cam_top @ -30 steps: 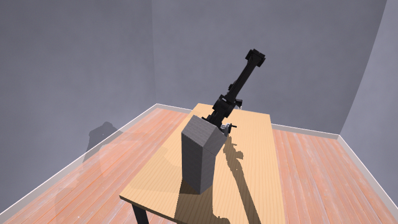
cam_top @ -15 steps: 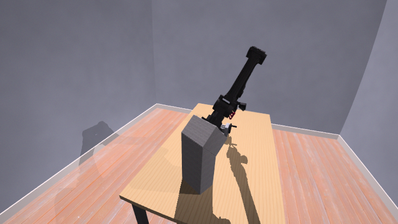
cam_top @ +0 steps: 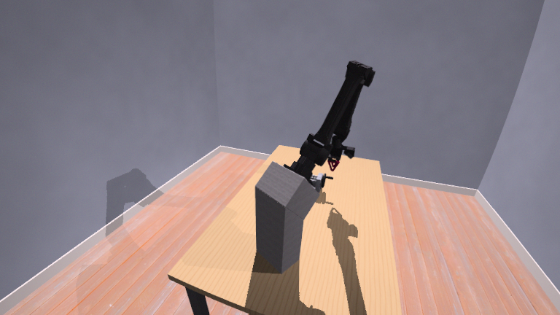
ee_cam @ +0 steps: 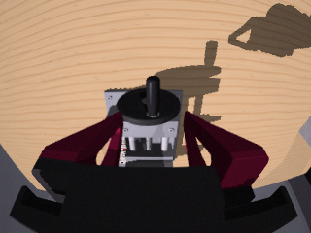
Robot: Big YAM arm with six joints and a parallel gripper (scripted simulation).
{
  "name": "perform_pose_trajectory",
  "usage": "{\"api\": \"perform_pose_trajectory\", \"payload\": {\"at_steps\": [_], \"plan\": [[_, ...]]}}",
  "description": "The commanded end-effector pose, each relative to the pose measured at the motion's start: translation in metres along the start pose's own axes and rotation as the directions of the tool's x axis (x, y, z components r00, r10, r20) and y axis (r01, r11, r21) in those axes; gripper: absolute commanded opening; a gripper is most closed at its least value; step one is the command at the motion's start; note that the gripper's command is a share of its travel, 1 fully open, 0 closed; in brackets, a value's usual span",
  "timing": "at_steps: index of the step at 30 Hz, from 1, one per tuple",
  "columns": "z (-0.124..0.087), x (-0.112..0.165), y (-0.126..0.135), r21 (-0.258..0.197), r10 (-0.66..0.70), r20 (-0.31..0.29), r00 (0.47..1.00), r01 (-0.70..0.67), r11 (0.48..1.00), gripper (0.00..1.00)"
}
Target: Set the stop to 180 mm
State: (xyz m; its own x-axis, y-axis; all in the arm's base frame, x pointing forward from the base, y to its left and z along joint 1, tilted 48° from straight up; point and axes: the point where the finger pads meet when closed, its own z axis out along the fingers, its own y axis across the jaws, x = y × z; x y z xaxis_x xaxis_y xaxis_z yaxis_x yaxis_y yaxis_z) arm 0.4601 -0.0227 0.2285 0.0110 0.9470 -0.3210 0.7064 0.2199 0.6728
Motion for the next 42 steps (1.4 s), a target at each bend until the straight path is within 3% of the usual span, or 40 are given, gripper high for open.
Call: {"api": "perform_pose_trajectory", "payload": {"at_steps": [1,18,29,42], "plan": [[-0.010,-0.009,0.016,-0.038,0.000,0.013,1.000,0.001,0.999,0.53],[-0.009,-0.008,0.014,-0.033,0.003,0.012,1.000,-0.003,0.999,0.53],[0.011,-0.004,0.014,-0.027,-0.003,0.008,1.000,0.003,1.000,0.53],[0.056,-0.010,0.015,-0.028,0.001,0.015,1.000,-0.001,1.000,0.53]]}}
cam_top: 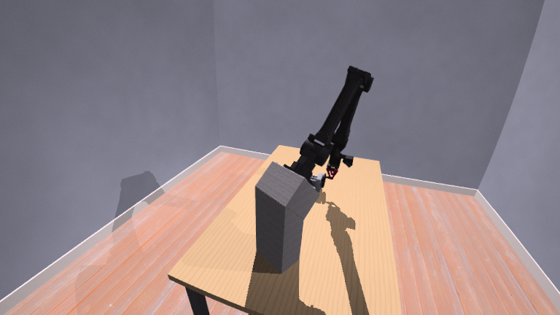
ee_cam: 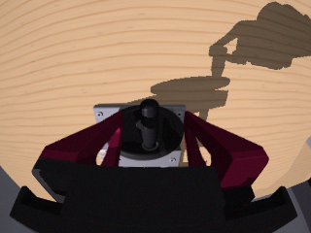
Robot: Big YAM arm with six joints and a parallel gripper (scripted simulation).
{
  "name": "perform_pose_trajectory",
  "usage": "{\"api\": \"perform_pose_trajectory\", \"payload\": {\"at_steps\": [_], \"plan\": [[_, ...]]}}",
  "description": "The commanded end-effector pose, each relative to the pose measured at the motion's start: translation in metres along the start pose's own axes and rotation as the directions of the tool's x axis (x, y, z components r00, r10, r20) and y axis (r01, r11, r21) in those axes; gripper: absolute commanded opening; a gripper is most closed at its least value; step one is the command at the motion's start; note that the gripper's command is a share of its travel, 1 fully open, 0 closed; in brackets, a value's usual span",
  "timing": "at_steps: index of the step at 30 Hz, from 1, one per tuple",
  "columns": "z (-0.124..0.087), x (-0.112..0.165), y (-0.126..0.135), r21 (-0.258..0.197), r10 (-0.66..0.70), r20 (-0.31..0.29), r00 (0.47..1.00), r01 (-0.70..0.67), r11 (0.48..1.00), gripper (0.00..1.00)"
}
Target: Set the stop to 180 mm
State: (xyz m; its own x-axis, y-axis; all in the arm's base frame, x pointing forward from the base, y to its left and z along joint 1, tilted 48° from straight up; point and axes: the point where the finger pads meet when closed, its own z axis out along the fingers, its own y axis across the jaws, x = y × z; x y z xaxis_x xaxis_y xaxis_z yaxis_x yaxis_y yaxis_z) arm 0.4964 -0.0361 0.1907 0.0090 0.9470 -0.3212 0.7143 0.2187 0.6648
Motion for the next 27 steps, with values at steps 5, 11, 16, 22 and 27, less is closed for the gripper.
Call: {"api": "perform_pose_trajectory", "payload": {"at_steps": [5,11,16,22,27], "plan": [[-0.003,-0.011,0.024,-0.065,0.006,0.019,1.000,-0.005,0.998,0.53],[0.017,-0.003,0.011,-0.027,-0.003,0.008,1.000,0.003,1.000,0.53],[0.003,-0.009,0.021,-0.060,0.006,0.016,1.000,-0.005,0.998,0.53],[0.008,-0.007,0.017,-0.046,0.003,0.013,1.000,-0.002,0.999,0.53],[0.008,-0.007,0.017,-0.046,0.003,0.013,1.000,-0.003,0.999,0.06]]}}
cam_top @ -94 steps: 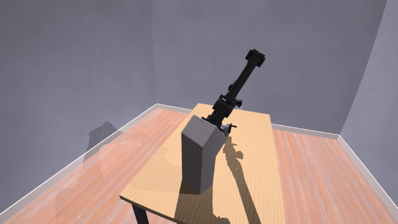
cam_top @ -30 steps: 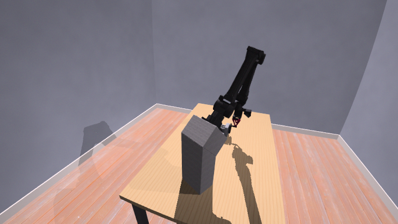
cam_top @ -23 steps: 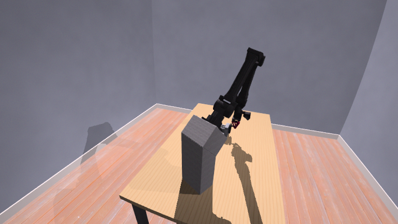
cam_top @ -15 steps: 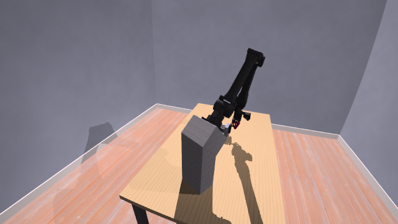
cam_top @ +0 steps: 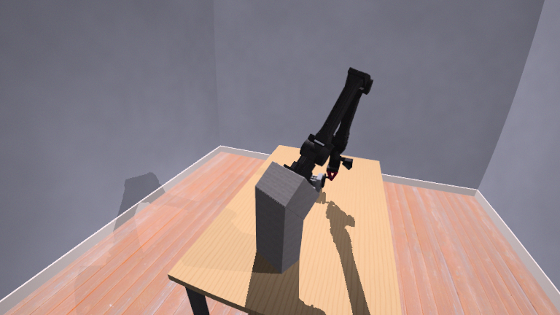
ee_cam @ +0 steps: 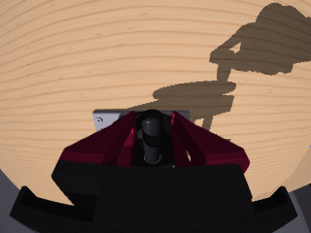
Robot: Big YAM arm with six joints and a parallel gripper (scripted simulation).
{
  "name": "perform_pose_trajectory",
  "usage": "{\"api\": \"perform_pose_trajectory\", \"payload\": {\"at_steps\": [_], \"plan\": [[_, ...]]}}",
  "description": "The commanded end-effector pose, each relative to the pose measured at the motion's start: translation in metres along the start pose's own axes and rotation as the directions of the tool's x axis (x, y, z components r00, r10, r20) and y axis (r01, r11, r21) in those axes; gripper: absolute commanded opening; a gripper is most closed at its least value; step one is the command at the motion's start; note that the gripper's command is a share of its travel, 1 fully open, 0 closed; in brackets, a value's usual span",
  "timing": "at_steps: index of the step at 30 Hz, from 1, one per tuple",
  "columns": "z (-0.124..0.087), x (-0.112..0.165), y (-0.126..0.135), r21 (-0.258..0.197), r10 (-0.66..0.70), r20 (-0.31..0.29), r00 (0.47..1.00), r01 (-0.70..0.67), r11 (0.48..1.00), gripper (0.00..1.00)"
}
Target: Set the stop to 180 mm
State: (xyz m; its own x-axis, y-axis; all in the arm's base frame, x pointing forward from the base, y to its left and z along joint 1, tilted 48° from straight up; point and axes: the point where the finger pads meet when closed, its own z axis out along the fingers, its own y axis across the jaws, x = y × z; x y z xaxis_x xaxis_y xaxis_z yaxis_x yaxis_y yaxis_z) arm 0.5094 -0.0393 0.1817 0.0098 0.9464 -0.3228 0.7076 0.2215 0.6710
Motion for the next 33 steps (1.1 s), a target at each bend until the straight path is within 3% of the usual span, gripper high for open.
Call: {"api": "perform_pose_trajectory", "payload": {"at_steps": [1,33], "plan": [[-0.0078,-0.0072,0.0143,-0.037,0.004,0.012,1.000,-0.003,0.999,0.06],[-0.0069,-0.0066,0.0119,-0.029,0.006,0.011,1.000,-0.006,1.000,0.06]]}}
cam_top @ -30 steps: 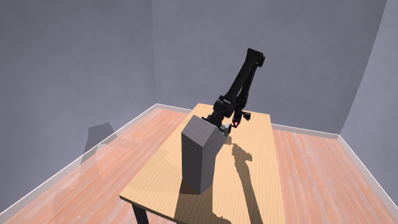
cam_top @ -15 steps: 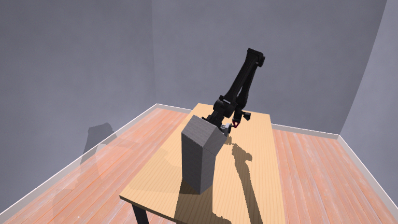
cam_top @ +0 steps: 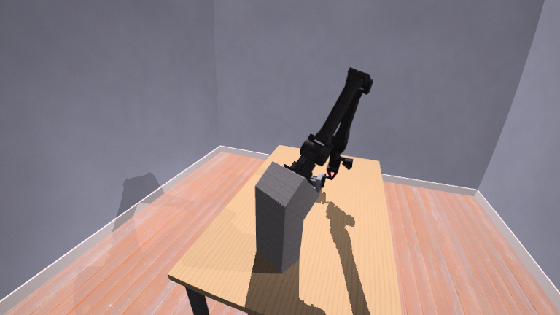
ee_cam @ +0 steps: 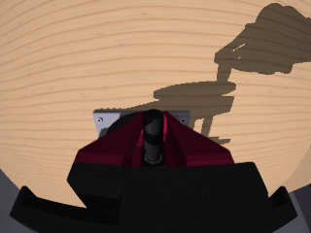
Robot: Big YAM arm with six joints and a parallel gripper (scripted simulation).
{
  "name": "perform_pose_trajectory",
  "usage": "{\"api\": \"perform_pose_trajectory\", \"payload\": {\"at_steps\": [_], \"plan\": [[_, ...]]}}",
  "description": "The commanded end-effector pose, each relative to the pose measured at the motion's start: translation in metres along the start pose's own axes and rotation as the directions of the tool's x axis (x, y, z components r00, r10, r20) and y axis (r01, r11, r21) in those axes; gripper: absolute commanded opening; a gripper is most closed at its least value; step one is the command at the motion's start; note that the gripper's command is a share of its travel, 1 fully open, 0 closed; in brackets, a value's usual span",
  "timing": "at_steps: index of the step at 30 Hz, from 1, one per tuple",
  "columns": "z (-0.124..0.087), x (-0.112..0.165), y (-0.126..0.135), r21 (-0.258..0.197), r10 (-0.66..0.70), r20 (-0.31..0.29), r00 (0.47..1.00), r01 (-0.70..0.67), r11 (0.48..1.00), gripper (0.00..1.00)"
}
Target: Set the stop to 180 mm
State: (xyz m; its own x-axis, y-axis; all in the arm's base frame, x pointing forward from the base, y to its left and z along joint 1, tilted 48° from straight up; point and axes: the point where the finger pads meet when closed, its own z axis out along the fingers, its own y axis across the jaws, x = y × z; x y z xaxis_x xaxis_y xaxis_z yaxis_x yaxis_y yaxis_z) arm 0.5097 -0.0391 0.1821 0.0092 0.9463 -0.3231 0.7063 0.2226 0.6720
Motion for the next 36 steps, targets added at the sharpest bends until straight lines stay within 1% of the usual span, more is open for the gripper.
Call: {"api": "perform_pose_trajectory", "payload": {"at_steps": [1,4,9,11,12,14,18,20,23,28,29,31,34,36], "plan": [[-0.006,-0.007,0.009,-0.027,0.007,0.012,1.000,-0.006,1.000,0.06],[-0.007,-0.010,0.002,-0.032,0.005,0.016,1.000,-0.005,0.999,0.06],[0.002,-0.009,-0.019,-0.019,0.002,0.016,1.000,-0.002,1.000,0.06],[0.002,-0.009,-0.019,-0.019,0.002,0.016,1.000,-0.002,1.000,0.06],[0.008,-0.005,-0.032,0.019,-0.002,0.009,1.000,0.002,1.000,0.06],[0.006,-0.007,-0.031,0.003,0.000,0.012,1.000,0.000,1.000,0.06],[0.007,-0.006,-0.035,0.015,0.000,0.011,1.000,0.000,1.000,0.06],[0.012,-0.004,-0.039,0.025,-0.004,0.008,1.000,0.004,1.000,0.06],[0.015,-0.005,-0.037,0.010,-0.002,0.012,1.000,0.002,1.000,0.06],[0.018,-0.005,-0.039,0.013,-0.003,0.010,1.000,0.003,1.000,0.06],[0.019,-0.004,-0.043,0.026,-0.002,0.008,1.000,0.002,1.000,0.06],[0.020,-0.005,-0.041,0.016,-0.002,0.010,1.000,0.001,1.000,0.06],[0.020,-0.004,-0.043,0.023,-0.002,0.008,1.000,0.002,1.000,0.06],[0.021,-0.005,-0.041,0.015,-0.002,0.010,1.000,0.002,1.000,0.06]]}}
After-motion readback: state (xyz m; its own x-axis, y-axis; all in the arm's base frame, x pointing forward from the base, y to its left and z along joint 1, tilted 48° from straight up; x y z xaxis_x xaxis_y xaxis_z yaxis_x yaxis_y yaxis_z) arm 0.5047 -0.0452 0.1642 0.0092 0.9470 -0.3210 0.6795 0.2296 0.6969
